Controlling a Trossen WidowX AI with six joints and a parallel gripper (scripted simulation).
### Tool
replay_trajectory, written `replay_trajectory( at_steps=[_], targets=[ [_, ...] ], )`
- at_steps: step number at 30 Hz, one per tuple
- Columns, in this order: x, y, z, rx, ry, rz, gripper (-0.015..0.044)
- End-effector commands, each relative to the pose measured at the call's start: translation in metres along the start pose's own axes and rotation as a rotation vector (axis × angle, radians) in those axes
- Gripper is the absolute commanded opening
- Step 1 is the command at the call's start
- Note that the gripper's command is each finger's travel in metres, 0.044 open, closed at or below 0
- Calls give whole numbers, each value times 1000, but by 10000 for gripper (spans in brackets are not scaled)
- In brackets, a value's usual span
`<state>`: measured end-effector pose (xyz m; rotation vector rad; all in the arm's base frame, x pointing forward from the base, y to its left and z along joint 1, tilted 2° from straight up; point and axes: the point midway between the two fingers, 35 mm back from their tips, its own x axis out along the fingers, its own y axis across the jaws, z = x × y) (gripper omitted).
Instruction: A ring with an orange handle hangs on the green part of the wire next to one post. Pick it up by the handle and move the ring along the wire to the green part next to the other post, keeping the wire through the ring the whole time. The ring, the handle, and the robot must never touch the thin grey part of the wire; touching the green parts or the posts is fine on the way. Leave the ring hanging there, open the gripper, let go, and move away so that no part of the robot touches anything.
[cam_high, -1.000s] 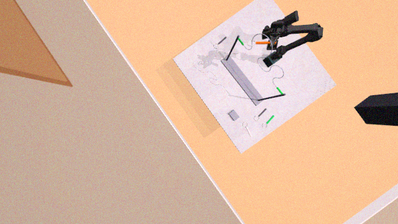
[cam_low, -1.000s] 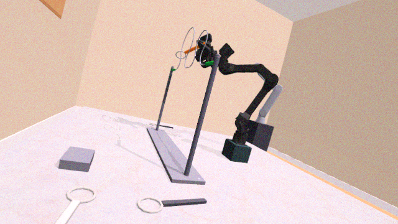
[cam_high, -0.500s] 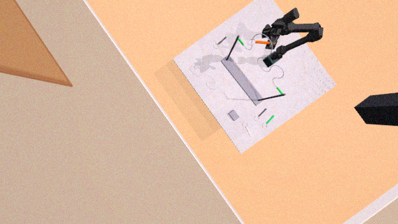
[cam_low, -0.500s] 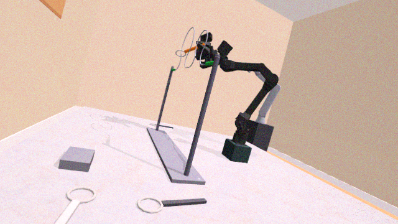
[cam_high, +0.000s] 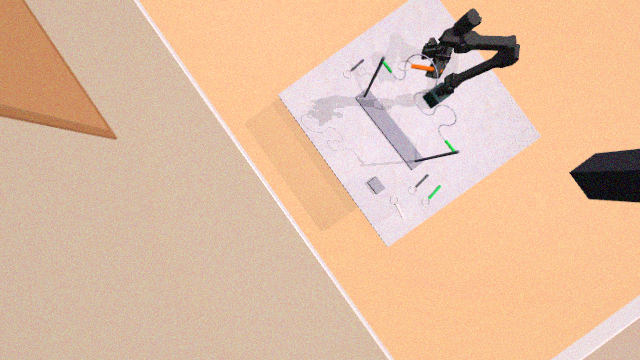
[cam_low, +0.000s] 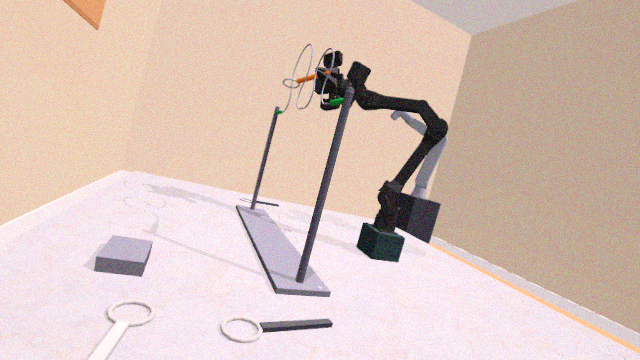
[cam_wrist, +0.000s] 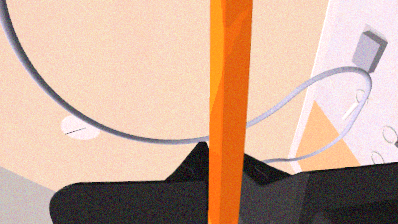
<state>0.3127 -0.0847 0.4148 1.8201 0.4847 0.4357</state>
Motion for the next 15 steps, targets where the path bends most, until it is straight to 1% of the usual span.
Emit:
replay_trajectory(
  at_steps=[1, 15],
  targets=[
    [0, 2, -3, -40, 3, -17, -150],
    [0, -3, -3, -179, -13, -107, -150]
  ],
)
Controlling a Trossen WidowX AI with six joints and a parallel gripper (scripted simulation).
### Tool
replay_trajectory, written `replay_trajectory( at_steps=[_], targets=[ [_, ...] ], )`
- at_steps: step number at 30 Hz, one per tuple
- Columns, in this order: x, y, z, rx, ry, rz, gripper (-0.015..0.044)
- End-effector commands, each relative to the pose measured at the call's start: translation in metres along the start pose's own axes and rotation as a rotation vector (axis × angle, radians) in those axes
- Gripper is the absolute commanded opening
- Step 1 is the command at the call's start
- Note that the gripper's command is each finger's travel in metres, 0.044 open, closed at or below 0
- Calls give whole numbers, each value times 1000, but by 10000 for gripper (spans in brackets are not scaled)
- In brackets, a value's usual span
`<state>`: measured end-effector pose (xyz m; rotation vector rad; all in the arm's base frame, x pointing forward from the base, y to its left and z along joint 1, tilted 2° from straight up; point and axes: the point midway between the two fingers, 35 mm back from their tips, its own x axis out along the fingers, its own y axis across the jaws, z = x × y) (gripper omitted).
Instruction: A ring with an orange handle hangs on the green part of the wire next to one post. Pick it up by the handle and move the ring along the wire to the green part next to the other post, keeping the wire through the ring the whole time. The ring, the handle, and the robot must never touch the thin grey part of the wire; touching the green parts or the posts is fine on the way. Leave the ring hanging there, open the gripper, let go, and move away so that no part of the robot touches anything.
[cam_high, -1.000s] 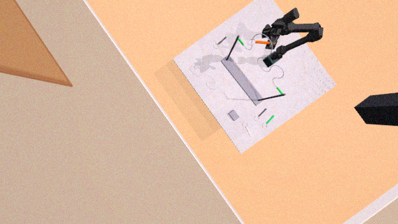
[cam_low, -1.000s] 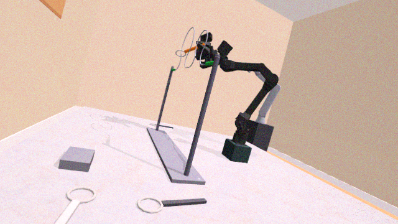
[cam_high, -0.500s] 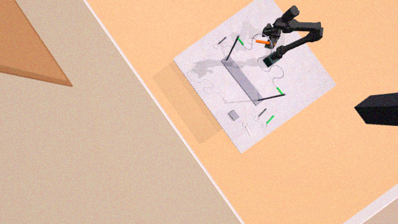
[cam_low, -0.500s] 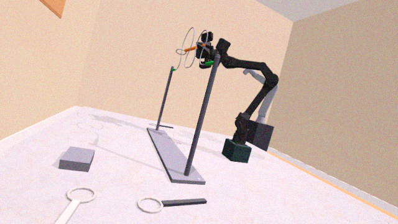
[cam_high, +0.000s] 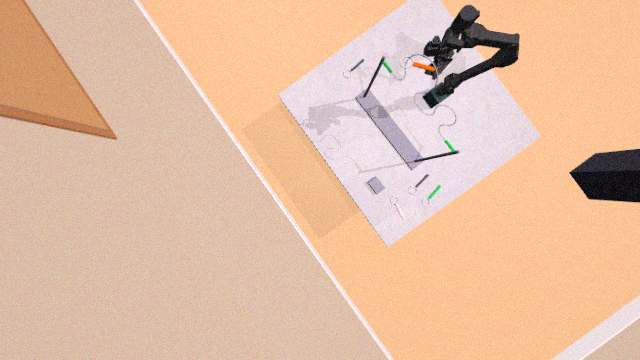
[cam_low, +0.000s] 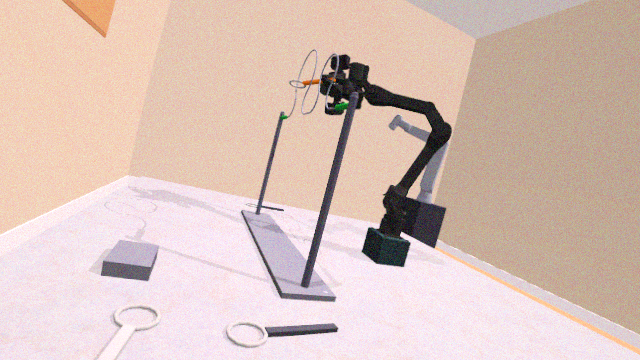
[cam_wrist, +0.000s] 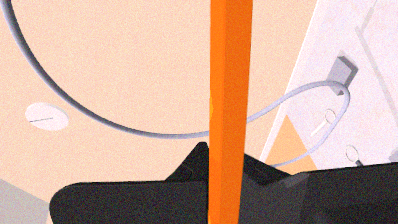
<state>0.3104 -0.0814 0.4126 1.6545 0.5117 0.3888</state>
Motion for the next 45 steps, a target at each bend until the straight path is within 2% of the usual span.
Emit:
replay_trajectory(
  at_steps=[1, 45],
  targets=[
    [1, 0, 1, -45, -3, -24, -150],
    [0, -16, 5, -513, -61, -306, -150]
  ],
)
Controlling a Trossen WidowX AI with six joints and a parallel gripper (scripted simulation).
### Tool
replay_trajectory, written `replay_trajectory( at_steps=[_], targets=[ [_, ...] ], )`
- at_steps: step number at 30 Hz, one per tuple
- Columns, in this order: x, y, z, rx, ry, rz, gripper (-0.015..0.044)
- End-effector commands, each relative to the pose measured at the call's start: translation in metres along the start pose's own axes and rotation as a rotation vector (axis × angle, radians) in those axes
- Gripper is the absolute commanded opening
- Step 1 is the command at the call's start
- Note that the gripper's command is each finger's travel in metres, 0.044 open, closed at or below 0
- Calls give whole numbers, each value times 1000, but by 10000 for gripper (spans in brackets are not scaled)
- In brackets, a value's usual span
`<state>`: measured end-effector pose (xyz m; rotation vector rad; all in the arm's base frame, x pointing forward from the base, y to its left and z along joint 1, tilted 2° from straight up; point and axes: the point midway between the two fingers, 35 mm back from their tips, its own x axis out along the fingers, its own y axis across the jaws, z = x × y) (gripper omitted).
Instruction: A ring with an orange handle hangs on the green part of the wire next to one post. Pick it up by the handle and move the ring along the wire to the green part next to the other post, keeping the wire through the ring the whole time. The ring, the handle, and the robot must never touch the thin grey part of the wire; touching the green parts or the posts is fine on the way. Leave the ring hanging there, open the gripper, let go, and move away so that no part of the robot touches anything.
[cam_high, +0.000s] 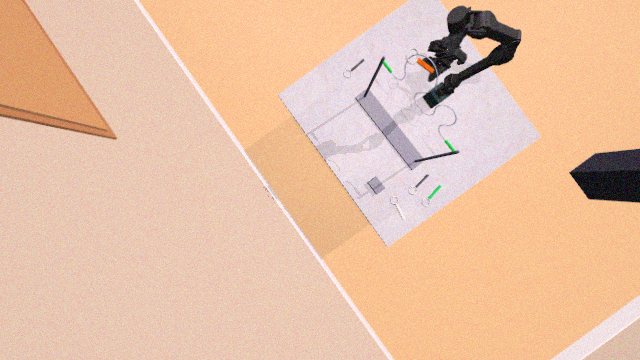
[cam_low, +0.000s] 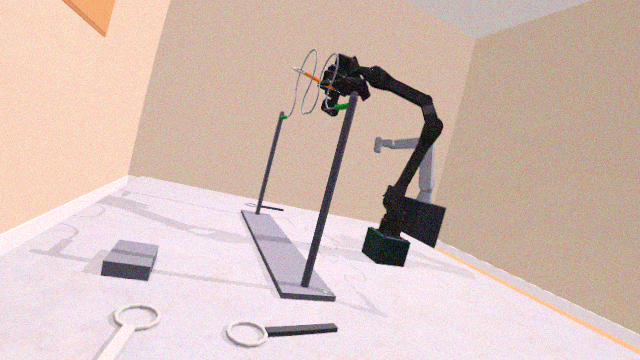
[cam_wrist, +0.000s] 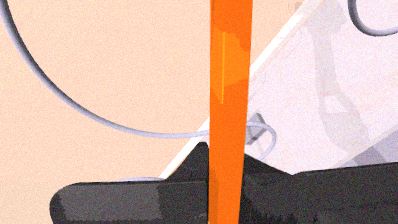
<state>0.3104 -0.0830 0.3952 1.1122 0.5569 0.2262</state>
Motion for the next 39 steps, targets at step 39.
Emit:
replay_trajectory(
  at_steps=[39],
  targets=[
    [0, -13, 4, -420, -59, -243, -150]
  ],
)
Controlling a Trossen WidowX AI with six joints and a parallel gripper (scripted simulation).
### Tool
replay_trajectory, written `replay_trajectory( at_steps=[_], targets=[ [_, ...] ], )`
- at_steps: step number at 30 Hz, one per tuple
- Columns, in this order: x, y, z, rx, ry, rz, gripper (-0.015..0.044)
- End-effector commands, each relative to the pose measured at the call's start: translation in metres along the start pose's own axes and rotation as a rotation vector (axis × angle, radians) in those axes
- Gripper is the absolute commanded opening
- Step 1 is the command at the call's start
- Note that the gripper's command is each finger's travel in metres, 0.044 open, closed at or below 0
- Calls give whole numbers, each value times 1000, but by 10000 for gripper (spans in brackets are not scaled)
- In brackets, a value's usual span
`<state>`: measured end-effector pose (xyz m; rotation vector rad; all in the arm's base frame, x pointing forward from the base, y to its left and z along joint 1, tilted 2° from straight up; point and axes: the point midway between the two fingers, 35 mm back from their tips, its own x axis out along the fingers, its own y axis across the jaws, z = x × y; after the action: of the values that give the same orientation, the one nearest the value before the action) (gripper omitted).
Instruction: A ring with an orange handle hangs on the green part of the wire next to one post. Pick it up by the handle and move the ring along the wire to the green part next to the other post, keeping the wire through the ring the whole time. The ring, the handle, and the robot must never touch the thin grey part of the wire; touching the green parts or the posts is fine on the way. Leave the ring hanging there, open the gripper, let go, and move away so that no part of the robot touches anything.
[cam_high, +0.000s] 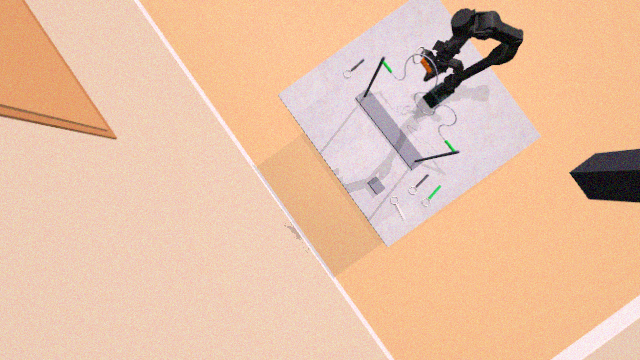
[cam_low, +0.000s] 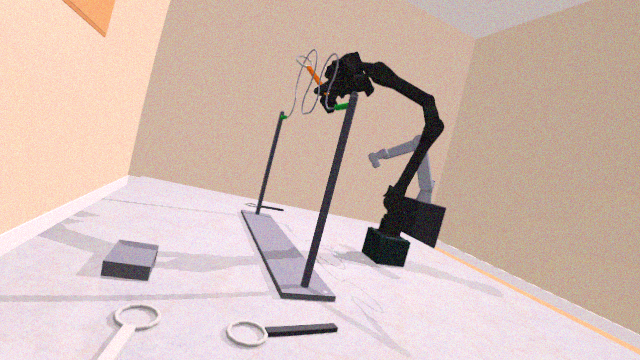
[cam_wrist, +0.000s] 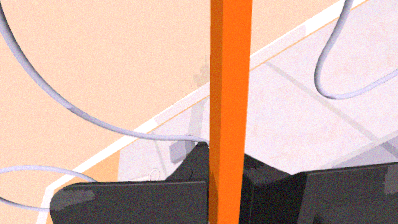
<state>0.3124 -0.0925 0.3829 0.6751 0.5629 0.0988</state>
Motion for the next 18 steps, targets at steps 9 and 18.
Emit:
replay_trajectory(
  at_steps=[9, 18],
  targets=[
    [-2, -2, 1, -125, -22, -67, -150],
    [-1, -5, 1, -220, -36, -123, -150]
  ],
)
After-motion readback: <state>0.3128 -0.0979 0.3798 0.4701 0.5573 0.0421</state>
